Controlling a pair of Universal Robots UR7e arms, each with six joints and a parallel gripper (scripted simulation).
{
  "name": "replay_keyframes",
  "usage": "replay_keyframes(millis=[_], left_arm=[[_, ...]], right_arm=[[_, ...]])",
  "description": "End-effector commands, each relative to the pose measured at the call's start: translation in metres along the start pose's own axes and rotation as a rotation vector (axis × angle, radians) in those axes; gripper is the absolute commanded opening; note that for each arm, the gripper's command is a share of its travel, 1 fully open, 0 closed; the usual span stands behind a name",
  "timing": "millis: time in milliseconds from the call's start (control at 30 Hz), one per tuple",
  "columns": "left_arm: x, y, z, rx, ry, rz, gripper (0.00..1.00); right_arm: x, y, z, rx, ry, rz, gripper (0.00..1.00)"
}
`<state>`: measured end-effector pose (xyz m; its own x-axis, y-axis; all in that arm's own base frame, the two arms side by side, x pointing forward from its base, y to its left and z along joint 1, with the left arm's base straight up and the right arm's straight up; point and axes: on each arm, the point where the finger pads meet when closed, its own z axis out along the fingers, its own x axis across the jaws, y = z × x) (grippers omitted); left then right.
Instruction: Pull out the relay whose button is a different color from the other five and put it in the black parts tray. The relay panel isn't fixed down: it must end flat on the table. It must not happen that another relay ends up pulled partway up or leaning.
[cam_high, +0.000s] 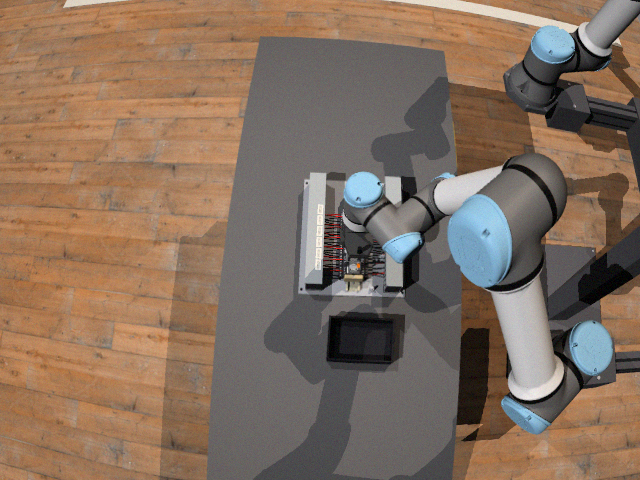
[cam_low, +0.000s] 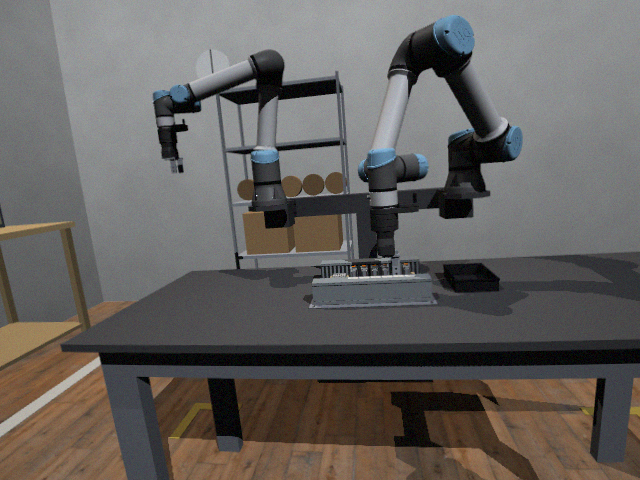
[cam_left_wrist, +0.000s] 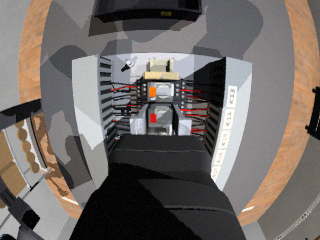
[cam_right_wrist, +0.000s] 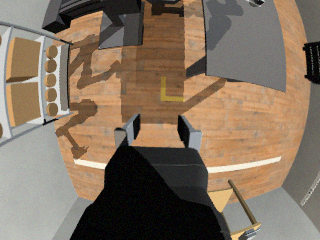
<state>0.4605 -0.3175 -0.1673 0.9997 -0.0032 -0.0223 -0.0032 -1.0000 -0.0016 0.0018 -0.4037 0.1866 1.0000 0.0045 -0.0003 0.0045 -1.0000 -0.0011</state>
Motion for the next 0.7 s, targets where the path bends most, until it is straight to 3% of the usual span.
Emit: replay_keyframes(millis=[0,667], left_arm=[[0.0003,0.0006,-0.0009,-0.002,0.009,0.0,0.0],[-0.0006,0.0006,-0.001,-0.002,0.038,0.0,0.0]], right_arm=[[0.0001,0.0003,-0.0004,-0.001,0.0,0.0,1.0],[0.0001,0.0003,-0.0004,-0.001,0.0,0.0,1.0]])
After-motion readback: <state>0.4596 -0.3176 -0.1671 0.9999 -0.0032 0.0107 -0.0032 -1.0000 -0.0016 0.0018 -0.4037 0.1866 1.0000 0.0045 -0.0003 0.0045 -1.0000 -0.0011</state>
